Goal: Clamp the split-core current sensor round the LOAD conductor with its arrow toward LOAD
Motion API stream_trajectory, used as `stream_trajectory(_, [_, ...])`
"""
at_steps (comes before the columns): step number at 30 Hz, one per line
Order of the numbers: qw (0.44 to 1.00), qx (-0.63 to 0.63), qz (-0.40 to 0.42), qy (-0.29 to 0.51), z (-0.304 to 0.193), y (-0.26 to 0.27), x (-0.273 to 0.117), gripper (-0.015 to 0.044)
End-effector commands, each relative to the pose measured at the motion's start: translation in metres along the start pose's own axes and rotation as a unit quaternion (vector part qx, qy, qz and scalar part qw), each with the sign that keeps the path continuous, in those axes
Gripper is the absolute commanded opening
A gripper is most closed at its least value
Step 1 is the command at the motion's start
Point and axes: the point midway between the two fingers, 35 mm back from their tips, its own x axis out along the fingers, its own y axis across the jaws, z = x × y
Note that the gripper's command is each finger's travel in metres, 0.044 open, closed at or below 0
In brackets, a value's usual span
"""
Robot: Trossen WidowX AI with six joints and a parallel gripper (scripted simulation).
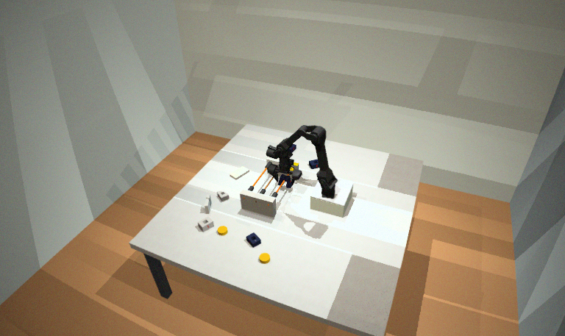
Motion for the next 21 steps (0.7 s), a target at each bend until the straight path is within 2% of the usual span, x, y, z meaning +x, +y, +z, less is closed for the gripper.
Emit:
stream_trajectory(1, [1.000, 0.002, 0.000, 0.000, -0.0001, -0.0003, 0.0059, 0.0440])
stream_trajectory(5, [1.000, 0.002, 0.000, 0.000, -0.0001, -0.0006, 0.0112, 0.0440])
stream_trajectory(21, [1.000, 0.000, 0.000, 0.000, 0.0000, -0.0001, 0.0076, 0.0333])
